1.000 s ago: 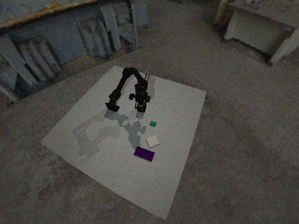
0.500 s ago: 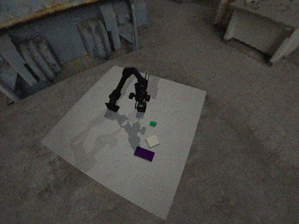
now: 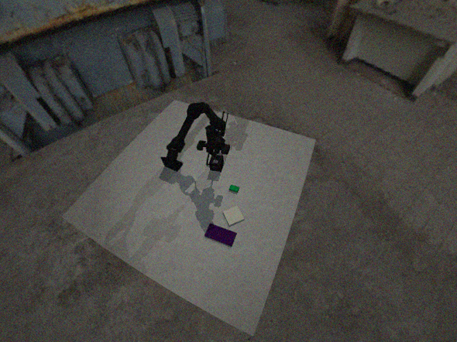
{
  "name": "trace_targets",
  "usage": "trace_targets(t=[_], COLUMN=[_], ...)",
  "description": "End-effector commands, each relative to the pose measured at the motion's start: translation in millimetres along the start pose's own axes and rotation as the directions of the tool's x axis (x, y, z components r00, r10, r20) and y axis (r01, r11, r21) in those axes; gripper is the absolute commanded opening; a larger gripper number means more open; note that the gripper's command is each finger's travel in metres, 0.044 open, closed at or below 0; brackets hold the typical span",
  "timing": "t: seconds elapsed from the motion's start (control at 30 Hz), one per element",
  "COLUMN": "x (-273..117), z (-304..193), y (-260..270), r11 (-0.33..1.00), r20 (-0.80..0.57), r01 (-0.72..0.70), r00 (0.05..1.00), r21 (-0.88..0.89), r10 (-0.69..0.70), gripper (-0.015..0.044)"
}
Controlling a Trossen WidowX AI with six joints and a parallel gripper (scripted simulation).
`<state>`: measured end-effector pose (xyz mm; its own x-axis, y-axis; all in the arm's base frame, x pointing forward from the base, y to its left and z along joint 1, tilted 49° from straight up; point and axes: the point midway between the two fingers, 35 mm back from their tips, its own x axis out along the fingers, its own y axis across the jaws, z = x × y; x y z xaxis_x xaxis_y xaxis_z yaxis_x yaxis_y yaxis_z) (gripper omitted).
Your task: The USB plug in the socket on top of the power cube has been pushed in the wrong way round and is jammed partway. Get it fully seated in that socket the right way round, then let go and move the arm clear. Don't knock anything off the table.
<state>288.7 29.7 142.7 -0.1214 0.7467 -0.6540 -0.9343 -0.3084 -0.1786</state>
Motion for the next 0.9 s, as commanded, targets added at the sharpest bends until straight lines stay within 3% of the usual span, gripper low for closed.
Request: trace_targets(t=[0.0, 0.43, 0.87], x=[0.5, 1.1, 1.1], z=[-0.4, 0.0, 0.0], y=[0.1, 0.3, 0.3], r11=[0.998, 0.916, 0.729], r20=[0.000, 0.000, 0.000], r01=[-0.002, -0.001, -0.001], r00=[1.000, 1.000, 1.000], r21=[0.064, 0.402, 0.684], r10=[0.002, 0.001, 0.001], gripper=[0.0000, 0.0000, 0.0000])
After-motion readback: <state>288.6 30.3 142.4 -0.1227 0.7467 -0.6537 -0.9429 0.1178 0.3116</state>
